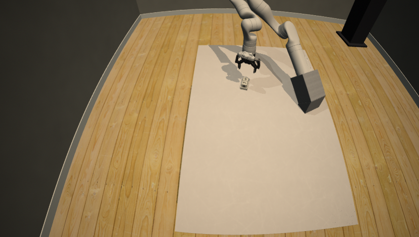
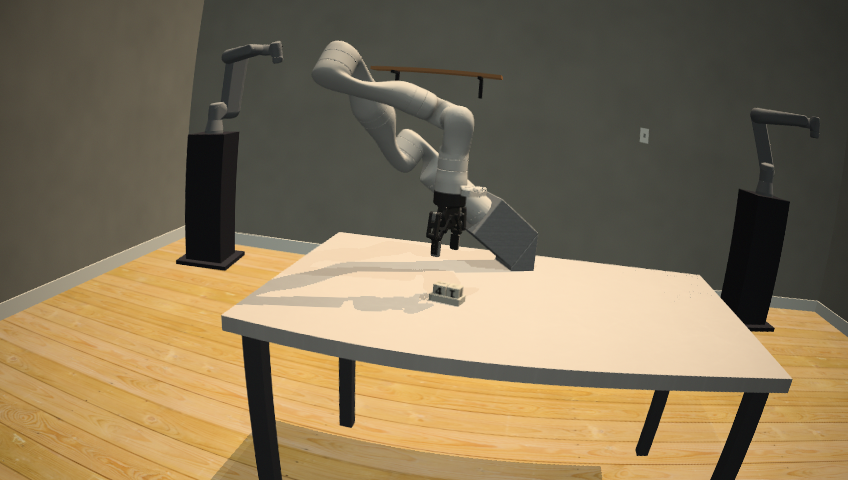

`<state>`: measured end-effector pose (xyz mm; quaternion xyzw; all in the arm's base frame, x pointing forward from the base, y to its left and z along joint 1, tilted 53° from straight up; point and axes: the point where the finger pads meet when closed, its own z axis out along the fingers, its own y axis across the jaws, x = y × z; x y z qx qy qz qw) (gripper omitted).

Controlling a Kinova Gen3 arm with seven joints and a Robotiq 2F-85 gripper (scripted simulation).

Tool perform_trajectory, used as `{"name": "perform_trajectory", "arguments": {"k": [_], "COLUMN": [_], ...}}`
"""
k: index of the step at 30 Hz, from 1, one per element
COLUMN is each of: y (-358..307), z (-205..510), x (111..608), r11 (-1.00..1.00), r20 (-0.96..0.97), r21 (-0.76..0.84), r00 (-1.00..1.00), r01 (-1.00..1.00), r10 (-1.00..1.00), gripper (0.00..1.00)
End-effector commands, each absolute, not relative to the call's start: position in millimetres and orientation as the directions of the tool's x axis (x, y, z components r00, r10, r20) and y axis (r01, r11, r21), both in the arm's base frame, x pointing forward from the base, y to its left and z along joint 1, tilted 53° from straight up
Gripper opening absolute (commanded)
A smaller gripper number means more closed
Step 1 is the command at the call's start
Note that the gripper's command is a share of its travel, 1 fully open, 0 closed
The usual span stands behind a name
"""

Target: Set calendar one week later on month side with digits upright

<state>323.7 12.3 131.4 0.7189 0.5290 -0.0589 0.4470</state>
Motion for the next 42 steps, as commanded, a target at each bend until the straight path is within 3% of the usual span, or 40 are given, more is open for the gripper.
{"name": "perform_trajectory", "arguments": {"k": [1,27,28,42], "y": [11.9,11.3,11.3,11.3], "z": [131.2,130.2,130.2,130.2], "x": [323.8,324.4,324.4,324.4], "r11": [-0.033,0.036,0.036,0.036], "r20": [-0.565,-0.616,-0.616,-0.616], "r21": [0.573,0.515,0.515,0.515], "r00": [0.424,0.34,0.34,0.34], "r01": [0.819,0.857,0.857,0.857], "r10": [0.708,0.71,0.71,0.71], "gripper": [1.0,1.0,0.48,0.48]}}
